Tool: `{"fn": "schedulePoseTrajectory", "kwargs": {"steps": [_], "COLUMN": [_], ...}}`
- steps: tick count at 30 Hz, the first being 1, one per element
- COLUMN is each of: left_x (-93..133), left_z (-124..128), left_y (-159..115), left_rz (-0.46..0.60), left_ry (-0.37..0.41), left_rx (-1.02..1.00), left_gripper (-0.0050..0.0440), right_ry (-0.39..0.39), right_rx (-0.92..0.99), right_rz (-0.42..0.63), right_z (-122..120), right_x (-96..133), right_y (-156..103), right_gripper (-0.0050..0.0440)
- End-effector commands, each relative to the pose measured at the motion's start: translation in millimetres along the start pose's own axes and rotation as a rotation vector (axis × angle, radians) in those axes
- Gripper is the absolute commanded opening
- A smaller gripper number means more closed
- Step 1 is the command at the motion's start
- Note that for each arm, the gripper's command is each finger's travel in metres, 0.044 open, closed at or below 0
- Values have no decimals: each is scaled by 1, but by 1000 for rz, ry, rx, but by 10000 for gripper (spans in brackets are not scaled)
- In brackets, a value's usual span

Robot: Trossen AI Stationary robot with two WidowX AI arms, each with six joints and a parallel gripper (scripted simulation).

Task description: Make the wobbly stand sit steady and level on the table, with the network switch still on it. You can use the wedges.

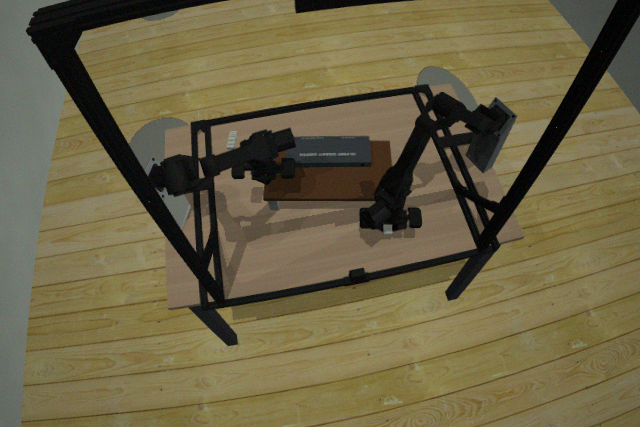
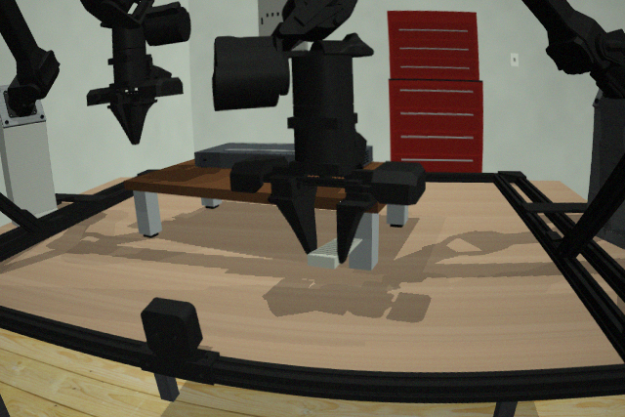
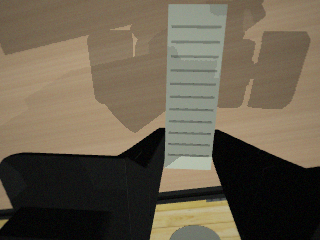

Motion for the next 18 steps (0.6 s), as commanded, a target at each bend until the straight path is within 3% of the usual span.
{"fn": "schedulePoseTrajectory", "kwargs": {"steps": [1, 3, 14, 18], "left_x": [0, 0, 0, 0], "left_z": [0, 0, 0, 0], "left_y": [0, 0, 0, 0], "left_rz": [0, 0, 0, 0], "left_ry": [0, 0, 0, 0], "left_rx": [0, 0, 0, 0], "left_gripper": [0, 0, 0, 0], "right_ry": [-5, -5, 371, 385], "right_rx": [-4, -4, 428, 442], "right_rz": [-2, -2, 354, 366], "right_z": [-1, -1, 71, 71], "right_x": [0, 0, 66, 66], "right_y": [0, 0, -89, -88], "right_gripper": [0, 0, 0, 0]}}
Point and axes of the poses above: on each arm, the point midway between the two fingers, 35 mm back from their tips, its own x axis back along the fingers, its own z axis across the jaws, y = z × x, the point moved 4 cm from there along x, back along the fingers, and after that the axes turned 15 degrees about -x, right-handed, at the moved point
